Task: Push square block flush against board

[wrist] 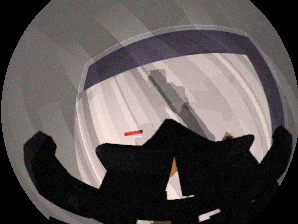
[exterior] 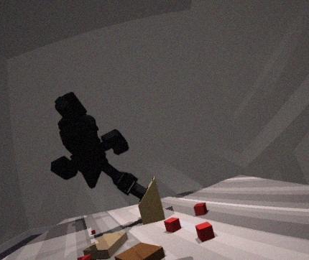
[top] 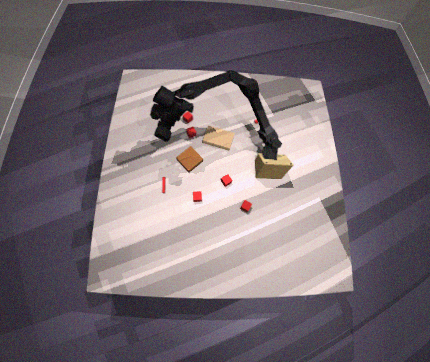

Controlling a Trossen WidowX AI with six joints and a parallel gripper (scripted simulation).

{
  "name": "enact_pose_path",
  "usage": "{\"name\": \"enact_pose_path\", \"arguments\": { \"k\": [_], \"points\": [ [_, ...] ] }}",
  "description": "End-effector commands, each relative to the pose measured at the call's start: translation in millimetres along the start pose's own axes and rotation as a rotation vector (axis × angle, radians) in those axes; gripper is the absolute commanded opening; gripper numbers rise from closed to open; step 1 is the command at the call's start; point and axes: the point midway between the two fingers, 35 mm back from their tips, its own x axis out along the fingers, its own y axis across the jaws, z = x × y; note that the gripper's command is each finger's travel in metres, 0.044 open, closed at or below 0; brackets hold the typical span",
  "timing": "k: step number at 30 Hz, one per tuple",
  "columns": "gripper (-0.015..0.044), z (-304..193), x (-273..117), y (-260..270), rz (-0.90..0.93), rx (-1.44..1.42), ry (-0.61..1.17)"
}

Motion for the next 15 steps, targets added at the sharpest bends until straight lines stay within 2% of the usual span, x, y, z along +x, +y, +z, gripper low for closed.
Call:
{"name": "enact_pose_path", "arguments": {
  "k": [1,15],
  "points": [
    [0.0,-20.1,18.0,10.1,-0.004,-0.097,0.074],
    [0.0,-100.0,72.1,43.0,0.012,-0.477,0.346]
  ]
}}
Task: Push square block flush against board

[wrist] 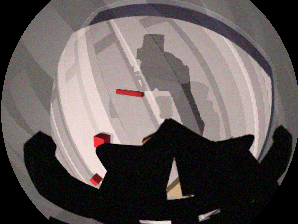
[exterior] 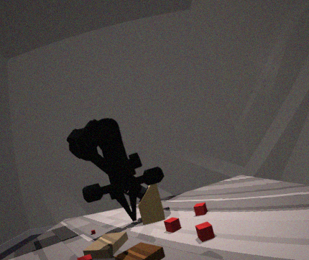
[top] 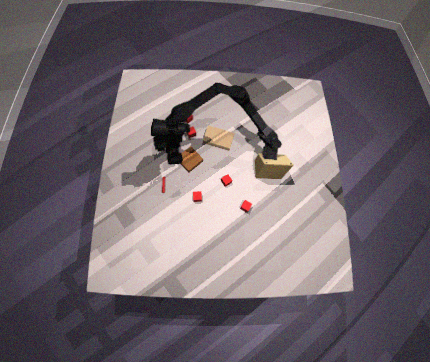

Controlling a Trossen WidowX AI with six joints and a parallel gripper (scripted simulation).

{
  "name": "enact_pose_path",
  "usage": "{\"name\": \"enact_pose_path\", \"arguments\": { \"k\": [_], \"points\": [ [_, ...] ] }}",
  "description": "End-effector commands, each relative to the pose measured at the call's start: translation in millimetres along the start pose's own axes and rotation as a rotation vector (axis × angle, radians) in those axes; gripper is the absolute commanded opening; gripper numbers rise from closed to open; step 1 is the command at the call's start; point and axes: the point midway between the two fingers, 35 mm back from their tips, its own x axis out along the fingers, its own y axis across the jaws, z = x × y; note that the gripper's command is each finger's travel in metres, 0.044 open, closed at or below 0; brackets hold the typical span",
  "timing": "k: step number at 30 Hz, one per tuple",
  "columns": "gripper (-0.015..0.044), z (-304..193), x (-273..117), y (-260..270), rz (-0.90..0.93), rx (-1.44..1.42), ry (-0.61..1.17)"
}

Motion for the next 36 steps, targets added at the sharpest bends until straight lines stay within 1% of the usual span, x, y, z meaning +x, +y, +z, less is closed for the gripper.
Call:
{"name": "enact_pose_path", "arguments": {
  "k": [1,15,20,24,36],
  "points": [
    [0.0,-10.6,15.2,12.5,0.006,-0.099,0.061],
    [0.0,-59.6,67.8,57.3,0.052,-0.49,0.297],
    [0.0,-62.9,73.0,59.1,0.055,-0.509,0.308],
    [0.0,-78.0,119.8,57.5,0.053,-0.509,0.309],
    [0.0,-83.0,121.2,54.3,0.053,-0.509,0.309]
  ]
}}
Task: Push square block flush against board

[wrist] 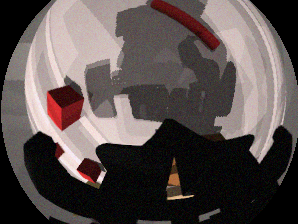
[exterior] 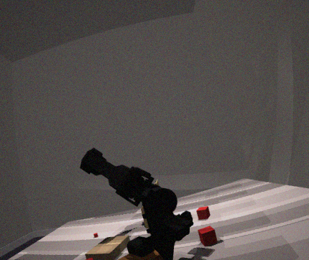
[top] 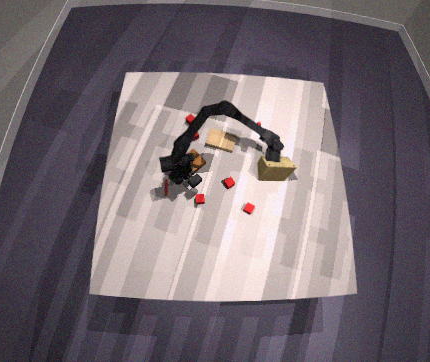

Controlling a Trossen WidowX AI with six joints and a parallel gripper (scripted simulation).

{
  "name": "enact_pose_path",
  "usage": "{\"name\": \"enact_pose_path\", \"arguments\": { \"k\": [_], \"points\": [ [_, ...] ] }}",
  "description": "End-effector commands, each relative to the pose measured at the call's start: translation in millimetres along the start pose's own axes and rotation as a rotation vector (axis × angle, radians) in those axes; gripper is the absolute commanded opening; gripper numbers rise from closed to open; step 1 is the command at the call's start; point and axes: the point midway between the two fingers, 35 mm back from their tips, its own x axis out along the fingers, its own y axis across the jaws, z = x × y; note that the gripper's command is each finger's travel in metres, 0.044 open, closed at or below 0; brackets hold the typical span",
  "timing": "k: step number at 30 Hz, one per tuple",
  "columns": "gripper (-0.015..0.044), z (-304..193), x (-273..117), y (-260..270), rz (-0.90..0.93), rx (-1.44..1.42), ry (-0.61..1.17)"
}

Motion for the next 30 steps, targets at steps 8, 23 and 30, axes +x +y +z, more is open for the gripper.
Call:
{"name": "enact_pose_path", "arguments": {
  "k": [8,23,30],
  "points": [
    [0.0,-9.5,-1.4,-1.9,-0.006,-0.002,-0.002],
    [0.0,-23.9,-1.4,-3.1,-0.006,-0.003,-0.001],
    [0.0,-30.8,-1.4,-3.7,-0.006,-0.003,-0.001]
  ]
}}
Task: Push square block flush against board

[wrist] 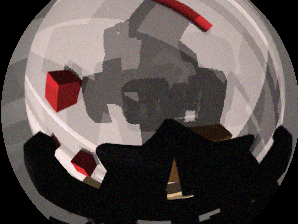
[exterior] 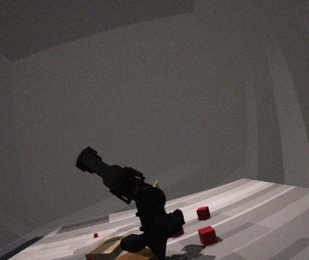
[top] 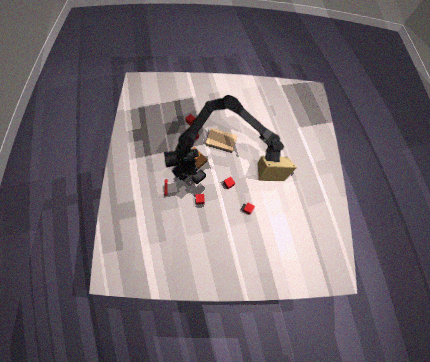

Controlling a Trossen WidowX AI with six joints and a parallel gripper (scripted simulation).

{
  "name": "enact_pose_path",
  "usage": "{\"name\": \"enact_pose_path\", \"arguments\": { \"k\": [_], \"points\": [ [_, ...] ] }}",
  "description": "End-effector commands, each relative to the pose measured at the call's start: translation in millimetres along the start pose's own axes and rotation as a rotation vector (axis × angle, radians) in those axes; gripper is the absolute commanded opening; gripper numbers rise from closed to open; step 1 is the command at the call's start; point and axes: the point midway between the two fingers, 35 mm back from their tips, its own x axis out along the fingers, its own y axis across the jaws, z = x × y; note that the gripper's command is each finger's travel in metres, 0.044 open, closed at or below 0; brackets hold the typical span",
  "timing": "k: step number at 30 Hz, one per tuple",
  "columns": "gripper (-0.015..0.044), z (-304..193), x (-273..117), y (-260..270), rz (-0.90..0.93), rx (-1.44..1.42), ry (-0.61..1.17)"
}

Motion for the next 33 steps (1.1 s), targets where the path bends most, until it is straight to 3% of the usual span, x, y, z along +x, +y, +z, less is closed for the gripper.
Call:
{"name": "enact_pose_path", "arguments": {
  "k": [1,33],
  "points": [
    [0.0,-7.0,2.7,-1.9,0.001,0.002,0.009],
    [0.0,-39.0,2.6,-5.7,0.001,0.001,0.011]
  ]
}}
